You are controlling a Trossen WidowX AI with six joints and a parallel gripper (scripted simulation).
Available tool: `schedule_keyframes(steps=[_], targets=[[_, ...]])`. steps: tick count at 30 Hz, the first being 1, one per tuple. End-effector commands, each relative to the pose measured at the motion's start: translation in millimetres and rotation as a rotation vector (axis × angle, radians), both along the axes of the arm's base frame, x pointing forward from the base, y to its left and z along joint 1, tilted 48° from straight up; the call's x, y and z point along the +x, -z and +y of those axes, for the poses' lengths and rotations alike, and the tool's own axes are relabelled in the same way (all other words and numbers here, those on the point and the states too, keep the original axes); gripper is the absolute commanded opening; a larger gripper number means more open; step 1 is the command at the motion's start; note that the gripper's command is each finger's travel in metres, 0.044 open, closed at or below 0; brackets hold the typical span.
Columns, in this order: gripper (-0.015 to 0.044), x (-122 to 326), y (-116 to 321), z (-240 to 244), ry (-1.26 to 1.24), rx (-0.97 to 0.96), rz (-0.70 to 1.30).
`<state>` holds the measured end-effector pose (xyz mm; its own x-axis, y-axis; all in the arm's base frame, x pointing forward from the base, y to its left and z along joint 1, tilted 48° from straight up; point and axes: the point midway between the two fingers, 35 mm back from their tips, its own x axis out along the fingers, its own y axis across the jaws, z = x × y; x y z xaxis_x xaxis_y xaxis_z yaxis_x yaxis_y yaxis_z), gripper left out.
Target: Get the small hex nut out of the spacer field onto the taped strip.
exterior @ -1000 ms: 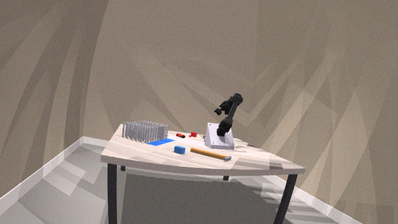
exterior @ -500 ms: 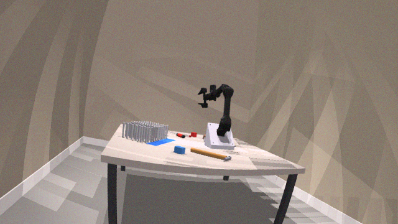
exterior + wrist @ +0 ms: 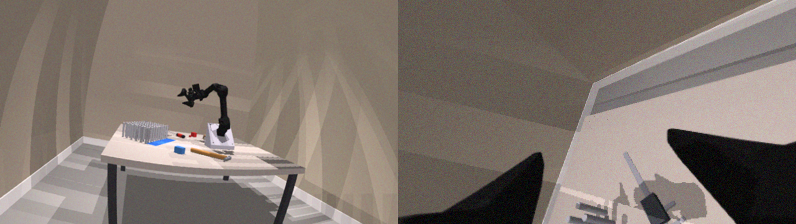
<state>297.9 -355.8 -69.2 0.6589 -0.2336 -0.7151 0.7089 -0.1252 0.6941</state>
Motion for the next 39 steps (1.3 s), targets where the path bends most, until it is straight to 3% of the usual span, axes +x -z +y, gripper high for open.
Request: schedule_keyframes(steps=[1, 10, 18, 39], targets=[[0.044, 38, -15, 61, -0.248, -0.132, 0.006], [0.044, 86, -53, 196, -0.752, -0.443, -0.057], [0.044, 82, -81, 320, -1.175, -0.742, -0.187], [0.044, 80, -83, 329, -1.206, -0.766, -0.2]])
